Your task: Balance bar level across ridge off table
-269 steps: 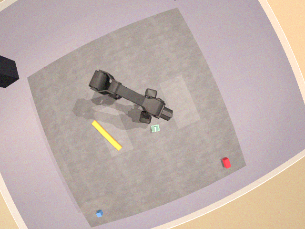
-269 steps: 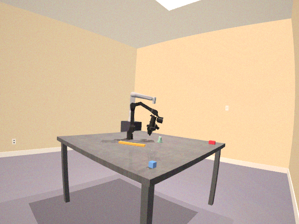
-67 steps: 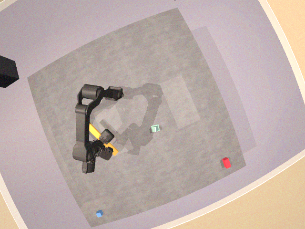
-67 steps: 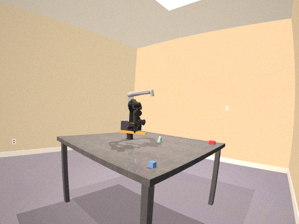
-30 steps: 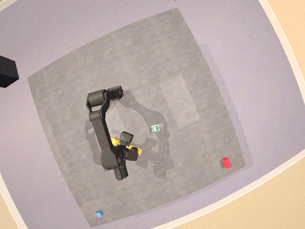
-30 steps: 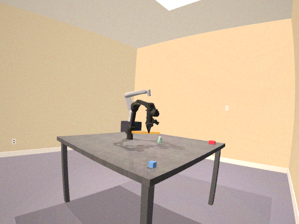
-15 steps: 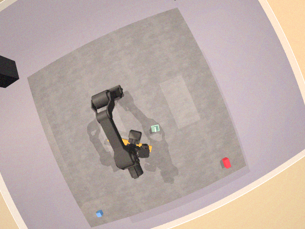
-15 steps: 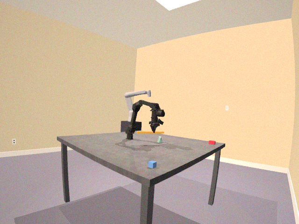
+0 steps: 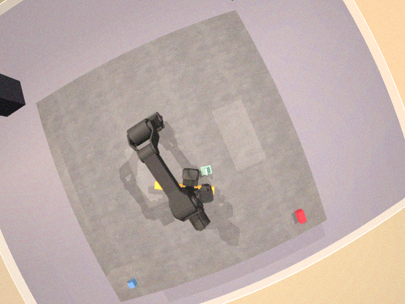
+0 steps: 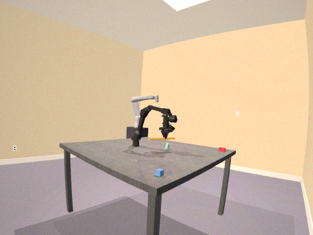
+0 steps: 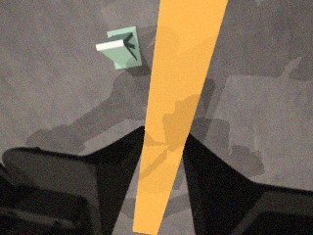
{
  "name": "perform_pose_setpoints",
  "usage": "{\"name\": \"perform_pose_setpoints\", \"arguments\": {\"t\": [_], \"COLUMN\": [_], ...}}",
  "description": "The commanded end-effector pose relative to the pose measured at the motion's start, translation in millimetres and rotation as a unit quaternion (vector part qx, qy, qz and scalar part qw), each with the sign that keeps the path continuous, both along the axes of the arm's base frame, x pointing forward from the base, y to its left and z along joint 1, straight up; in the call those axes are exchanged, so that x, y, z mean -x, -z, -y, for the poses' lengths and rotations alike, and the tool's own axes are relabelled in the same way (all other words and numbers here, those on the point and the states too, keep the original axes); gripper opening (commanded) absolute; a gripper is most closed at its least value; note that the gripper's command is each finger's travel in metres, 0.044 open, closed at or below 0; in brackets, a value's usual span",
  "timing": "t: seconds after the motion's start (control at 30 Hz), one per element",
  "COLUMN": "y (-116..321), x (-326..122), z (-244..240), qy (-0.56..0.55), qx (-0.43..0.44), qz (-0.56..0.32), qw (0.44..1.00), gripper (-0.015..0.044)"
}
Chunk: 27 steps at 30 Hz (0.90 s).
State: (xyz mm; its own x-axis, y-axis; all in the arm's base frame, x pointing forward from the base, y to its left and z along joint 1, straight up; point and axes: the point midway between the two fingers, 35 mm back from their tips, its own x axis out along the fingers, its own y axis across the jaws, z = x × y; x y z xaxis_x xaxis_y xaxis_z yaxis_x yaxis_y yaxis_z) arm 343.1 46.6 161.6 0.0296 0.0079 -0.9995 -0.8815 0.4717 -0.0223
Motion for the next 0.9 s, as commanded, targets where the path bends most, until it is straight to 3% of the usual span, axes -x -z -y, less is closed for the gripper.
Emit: {"name": "perform_pose_setpoints", "arguments": {"t": [0.0, 0.87], "y": [-2, -2], "x": [0, 23], "z": [-15, -111], "qy": [-0.018, -0.135], "qx": [0.001, 0.0], "qz": [0.003, 0.003], "qw": [1.0, 0.991], "gripper": [0.0, 0.0]}}
